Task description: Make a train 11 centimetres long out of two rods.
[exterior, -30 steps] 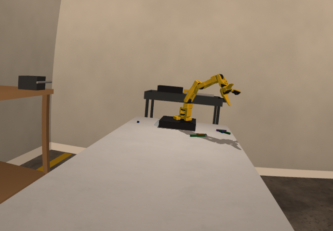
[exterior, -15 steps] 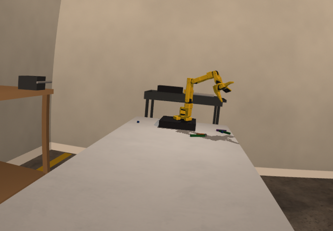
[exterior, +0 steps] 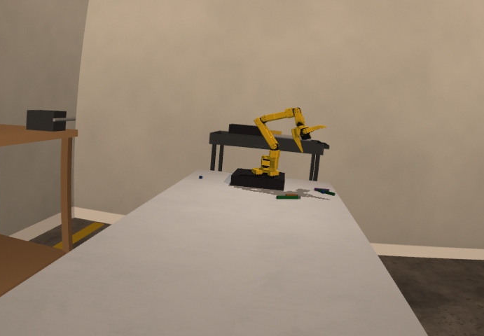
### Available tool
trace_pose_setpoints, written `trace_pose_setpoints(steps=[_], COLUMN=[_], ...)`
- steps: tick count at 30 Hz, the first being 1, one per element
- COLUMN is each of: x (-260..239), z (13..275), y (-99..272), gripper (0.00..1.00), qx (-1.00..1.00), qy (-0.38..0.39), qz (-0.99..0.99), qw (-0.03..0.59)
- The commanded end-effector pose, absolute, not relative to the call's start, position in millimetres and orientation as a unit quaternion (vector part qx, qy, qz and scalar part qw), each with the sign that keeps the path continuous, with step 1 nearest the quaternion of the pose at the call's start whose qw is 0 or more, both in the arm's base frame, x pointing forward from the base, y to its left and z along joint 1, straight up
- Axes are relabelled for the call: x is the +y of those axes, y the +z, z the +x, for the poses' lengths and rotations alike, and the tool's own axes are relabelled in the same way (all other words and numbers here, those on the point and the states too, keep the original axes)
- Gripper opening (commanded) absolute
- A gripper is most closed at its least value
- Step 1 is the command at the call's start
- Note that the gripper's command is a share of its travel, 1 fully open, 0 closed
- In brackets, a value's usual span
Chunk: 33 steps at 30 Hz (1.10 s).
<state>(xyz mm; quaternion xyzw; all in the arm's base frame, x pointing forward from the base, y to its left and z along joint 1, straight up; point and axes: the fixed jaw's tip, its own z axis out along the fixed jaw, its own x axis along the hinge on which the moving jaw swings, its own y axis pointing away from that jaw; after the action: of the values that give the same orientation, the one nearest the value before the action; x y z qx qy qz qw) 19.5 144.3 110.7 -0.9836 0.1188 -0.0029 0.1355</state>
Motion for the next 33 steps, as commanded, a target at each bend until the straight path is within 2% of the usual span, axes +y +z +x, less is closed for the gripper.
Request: trace_pose_setpoints(steps=[1, 33], x=[127.2, 118.6], z=[10.7, 7.6], y=[105.1, 98.4], gripper=[1.00, 1.00], qx=[0.076, 0.051], qy=[-0.001, -0.002], qz=[-0.986, -0.989], qw=[0.151, 0.137])
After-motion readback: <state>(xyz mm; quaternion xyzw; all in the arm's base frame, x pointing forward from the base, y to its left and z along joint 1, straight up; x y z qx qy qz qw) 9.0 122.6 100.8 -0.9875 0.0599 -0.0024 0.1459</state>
